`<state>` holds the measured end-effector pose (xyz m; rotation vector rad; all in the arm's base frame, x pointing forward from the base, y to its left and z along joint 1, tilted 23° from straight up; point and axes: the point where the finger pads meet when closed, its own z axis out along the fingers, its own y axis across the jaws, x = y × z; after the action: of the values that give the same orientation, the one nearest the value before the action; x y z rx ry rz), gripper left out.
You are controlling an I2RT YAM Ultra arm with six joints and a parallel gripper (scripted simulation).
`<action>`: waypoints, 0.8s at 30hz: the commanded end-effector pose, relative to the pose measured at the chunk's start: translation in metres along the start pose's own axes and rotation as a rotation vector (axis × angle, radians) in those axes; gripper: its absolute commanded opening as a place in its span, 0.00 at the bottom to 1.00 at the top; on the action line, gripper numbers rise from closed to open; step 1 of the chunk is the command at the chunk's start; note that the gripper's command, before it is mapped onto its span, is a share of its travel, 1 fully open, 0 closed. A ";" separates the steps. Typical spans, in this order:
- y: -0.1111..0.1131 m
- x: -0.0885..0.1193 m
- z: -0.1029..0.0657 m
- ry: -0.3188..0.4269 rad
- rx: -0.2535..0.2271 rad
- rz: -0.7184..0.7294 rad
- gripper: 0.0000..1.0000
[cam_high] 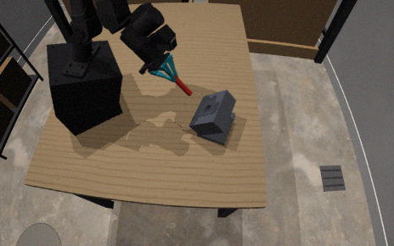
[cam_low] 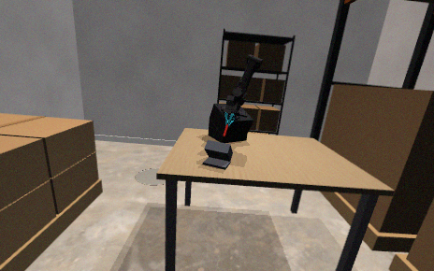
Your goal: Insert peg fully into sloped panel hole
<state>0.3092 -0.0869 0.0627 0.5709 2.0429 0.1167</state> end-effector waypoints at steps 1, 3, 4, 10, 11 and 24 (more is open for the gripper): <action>0.004 -0.018 0.006 -0.046 -0.004 -0.005 0.00; 0.004 -0.018 0.006 -0.046 -0.004 -0.005 0.00; 0.004 -0.018 0.007 -0.046 -0.004 -0.005 0.00; 0.004 -0.020 0.013 -0.046 -0.004 -0.005 0.00; 0.004 -0.020 0.014 -0.046 -0.004 -0.005 0.00; 0.004 -0.023 0.025 -0.047 -0.004 -0.005 0.00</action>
<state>0.3286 -0.0918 0.0587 0.5696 2.0399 0.1156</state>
